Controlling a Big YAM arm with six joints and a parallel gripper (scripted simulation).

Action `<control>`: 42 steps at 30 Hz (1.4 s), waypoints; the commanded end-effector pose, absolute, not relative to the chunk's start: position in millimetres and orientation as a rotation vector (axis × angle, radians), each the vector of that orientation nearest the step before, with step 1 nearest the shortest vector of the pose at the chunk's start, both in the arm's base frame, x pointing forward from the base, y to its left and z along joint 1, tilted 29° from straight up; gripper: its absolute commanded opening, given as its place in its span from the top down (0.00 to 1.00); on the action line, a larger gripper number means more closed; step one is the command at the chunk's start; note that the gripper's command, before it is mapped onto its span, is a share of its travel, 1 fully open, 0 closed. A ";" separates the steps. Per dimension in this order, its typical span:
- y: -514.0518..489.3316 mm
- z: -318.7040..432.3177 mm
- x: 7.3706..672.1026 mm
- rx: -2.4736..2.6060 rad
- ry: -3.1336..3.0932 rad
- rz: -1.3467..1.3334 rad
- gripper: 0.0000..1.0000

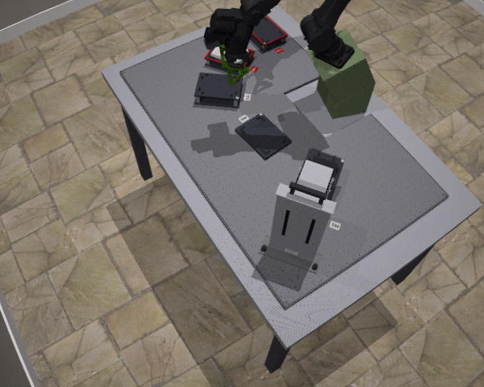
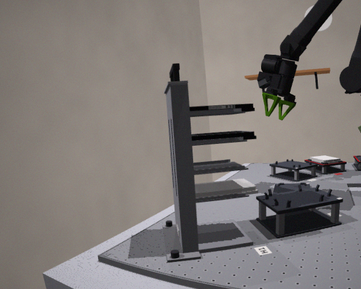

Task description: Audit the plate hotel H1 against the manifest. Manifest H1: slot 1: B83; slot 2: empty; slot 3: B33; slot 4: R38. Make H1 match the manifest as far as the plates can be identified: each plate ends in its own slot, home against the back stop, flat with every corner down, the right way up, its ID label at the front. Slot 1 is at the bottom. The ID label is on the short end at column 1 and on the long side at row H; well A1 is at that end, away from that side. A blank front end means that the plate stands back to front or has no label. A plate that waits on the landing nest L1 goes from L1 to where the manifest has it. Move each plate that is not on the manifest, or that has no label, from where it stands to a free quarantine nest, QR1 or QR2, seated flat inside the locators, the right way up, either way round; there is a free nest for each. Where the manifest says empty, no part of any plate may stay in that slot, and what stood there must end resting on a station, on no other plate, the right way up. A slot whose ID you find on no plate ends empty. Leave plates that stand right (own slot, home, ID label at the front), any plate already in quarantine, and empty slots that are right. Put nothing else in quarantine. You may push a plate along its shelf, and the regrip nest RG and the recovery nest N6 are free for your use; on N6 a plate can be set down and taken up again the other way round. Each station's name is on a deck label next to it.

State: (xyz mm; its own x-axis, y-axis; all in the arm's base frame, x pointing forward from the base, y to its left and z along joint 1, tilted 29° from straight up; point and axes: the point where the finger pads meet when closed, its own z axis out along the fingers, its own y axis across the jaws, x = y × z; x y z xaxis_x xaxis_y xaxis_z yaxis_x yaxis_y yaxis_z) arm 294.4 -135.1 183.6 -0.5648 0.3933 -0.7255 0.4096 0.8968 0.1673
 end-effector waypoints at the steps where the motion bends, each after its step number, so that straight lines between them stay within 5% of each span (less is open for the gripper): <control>1: -126.3 197.8 304.0 0.461 2.190 -0.054 0.00; 42: -96.3 190.5 322.1 -0.207 2.050 -0.133 0.00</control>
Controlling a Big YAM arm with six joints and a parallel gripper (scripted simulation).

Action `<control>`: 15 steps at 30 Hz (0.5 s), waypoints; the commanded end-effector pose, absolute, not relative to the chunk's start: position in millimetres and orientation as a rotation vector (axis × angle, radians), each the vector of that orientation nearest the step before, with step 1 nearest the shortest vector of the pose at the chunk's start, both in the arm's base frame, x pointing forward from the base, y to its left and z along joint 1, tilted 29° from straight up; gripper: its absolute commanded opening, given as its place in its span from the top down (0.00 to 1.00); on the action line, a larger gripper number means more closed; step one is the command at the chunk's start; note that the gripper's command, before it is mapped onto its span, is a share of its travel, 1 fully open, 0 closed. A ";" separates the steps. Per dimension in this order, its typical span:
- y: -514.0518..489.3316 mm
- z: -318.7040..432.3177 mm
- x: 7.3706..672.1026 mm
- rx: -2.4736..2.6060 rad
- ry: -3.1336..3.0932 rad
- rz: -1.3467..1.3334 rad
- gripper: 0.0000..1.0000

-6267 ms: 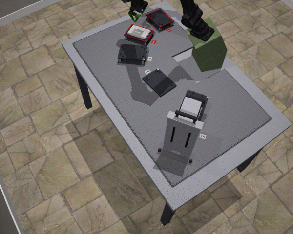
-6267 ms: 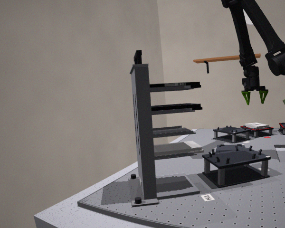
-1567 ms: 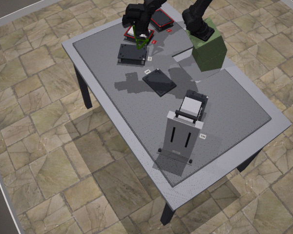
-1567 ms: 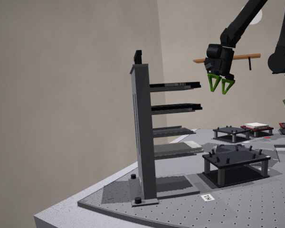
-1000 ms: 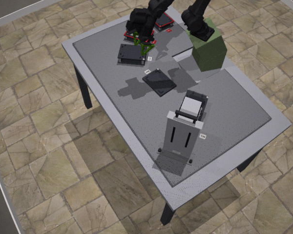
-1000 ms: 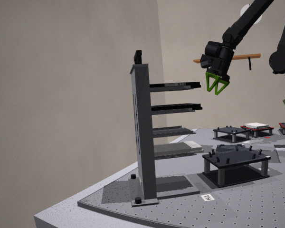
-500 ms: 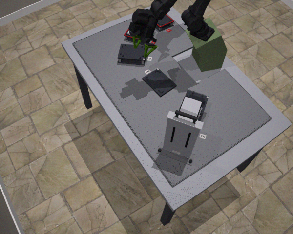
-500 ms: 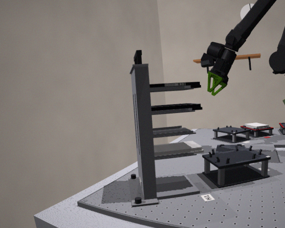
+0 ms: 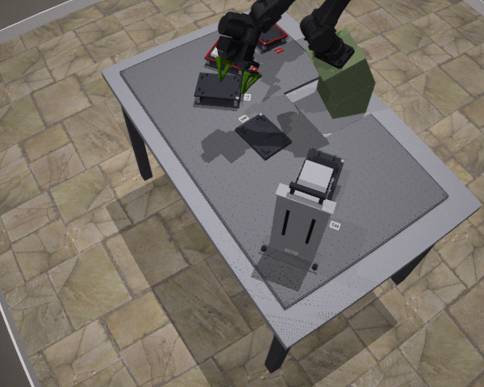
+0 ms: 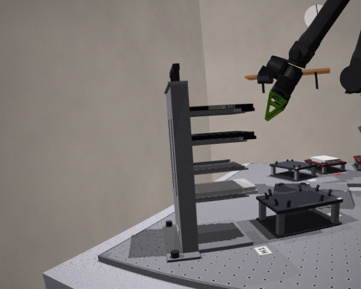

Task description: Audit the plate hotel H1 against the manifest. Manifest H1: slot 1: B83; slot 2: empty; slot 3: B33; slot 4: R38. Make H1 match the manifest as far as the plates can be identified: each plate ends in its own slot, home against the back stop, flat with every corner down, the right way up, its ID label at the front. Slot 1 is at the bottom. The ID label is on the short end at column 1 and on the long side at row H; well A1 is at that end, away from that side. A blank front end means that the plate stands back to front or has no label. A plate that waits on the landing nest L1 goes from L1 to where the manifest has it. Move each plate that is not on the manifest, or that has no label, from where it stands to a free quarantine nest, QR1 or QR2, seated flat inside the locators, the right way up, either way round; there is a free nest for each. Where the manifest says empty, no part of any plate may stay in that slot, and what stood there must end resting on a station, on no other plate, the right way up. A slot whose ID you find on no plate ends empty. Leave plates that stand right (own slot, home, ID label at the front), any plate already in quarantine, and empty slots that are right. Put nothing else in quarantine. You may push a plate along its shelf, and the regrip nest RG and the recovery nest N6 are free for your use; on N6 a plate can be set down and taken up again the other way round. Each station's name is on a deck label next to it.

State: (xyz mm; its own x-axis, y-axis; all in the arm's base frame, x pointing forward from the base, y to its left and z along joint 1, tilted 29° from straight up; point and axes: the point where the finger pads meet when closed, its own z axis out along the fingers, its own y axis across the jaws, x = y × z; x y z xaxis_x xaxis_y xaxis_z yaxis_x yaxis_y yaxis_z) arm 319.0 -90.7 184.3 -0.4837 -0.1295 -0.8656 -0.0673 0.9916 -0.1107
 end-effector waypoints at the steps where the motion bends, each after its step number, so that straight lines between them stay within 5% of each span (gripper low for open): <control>1: -96.3 190.5 322.1 -0.207 2.050 -0.133 0.00; 15: -97.4 194.0 323.1 -0.467 1.947 -0.167 0.00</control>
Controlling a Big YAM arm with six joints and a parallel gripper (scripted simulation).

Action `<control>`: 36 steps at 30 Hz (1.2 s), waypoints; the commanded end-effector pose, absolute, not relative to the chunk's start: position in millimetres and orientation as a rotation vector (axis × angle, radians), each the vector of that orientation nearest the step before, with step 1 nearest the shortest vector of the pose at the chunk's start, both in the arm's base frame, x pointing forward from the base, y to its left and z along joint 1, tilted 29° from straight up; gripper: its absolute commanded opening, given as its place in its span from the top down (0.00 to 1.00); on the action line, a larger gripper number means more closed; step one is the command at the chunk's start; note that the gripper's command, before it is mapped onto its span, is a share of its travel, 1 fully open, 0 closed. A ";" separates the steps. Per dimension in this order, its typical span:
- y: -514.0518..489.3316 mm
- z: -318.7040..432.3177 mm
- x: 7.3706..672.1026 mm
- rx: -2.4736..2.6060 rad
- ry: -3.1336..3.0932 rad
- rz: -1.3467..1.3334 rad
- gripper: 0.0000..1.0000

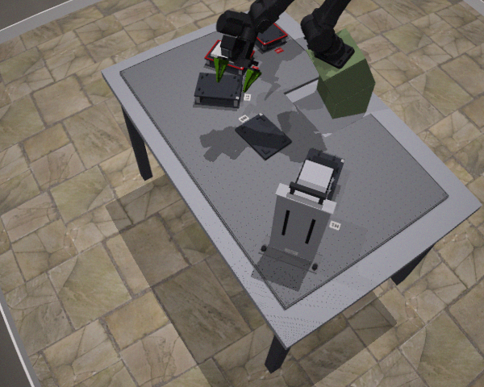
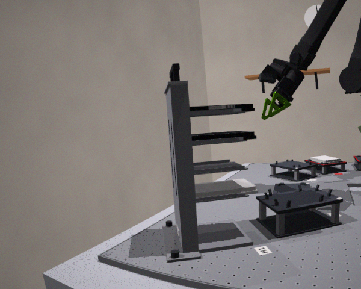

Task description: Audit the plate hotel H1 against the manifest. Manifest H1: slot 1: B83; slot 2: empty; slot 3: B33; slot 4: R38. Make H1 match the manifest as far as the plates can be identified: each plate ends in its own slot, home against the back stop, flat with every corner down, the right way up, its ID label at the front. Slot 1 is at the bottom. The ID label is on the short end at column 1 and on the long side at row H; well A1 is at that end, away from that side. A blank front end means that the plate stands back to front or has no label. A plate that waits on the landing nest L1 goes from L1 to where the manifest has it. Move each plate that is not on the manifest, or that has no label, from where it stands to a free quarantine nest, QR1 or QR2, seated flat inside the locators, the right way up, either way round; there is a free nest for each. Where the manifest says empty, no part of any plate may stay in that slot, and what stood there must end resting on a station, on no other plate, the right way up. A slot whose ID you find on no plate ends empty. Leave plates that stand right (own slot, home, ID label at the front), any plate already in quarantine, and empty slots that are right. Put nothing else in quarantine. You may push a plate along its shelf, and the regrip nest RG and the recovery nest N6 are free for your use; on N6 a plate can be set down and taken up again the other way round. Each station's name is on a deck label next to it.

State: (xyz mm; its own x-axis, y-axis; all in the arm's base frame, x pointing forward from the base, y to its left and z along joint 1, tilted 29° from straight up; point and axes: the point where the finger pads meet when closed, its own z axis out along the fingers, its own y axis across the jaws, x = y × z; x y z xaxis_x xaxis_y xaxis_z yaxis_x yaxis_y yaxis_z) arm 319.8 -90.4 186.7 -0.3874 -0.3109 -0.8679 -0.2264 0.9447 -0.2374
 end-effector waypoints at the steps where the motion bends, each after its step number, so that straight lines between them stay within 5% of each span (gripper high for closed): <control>1: -97.5 194.4 323.3 -0.485 1.939 -0.170 0.00; 36: -13.9 180.5 324.5 -0.605 1.863 -0.163 0.00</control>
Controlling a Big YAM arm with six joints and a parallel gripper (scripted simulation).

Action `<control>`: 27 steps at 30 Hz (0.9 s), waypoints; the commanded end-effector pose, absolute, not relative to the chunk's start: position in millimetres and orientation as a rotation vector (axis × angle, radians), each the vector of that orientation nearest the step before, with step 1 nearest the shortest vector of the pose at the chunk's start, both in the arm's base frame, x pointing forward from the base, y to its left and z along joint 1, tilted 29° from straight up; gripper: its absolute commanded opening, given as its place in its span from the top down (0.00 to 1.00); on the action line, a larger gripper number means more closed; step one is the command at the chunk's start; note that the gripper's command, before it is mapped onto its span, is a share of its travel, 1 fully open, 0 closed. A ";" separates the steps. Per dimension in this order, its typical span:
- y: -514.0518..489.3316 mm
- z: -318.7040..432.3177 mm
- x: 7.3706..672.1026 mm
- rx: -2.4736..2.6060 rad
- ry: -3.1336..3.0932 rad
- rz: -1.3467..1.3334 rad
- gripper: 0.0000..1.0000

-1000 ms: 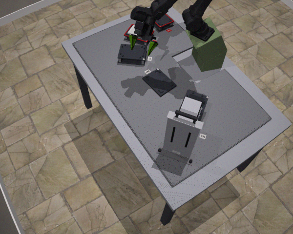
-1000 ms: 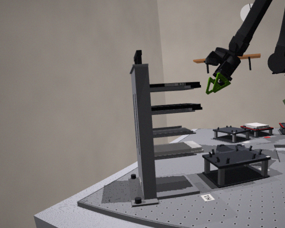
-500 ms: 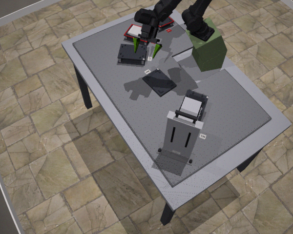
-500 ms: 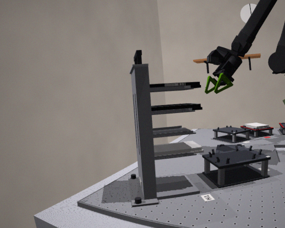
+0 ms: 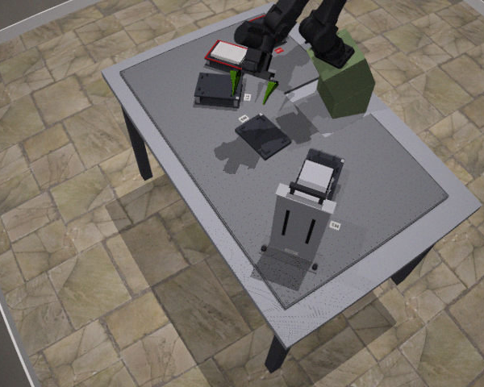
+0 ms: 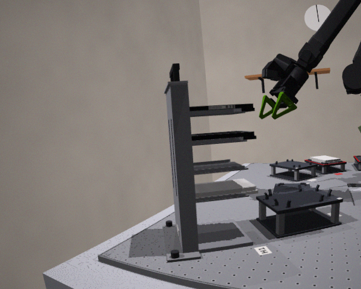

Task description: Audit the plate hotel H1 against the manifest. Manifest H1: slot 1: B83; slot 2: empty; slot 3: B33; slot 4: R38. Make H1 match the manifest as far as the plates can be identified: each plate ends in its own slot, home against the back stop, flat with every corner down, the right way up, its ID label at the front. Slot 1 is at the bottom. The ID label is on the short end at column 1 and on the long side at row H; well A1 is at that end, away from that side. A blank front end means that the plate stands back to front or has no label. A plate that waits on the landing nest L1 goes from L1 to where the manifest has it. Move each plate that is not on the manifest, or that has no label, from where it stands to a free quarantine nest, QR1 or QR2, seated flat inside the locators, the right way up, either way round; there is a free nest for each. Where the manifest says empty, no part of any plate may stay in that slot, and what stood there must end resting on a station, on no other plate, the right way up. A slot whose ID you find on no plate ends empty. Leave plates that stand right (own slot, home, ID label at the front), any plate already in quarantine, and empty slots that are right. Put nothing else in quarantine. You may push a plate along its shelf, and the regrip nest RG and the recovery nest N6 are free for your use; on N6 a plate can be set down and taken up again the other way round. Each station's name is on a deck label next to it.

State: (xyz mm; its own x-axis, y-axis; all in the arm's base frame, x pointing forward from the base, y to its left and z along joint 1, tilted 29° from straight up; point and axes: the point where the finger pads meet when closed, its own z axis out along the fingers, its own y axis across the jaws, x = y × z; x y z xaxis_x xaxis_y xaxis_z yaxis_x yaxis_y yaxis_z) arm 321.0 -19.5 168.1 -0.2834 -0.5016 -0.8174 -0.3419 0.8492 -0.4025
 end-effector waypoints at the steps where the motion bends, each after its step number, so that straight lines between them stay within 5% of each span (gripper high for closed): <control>1: -13.9 180.5 324.5 -0.605 1.863 -0.163 0.00; 27: 65.8 160.6 329.3 -0.596 1.876 -0.143 0.00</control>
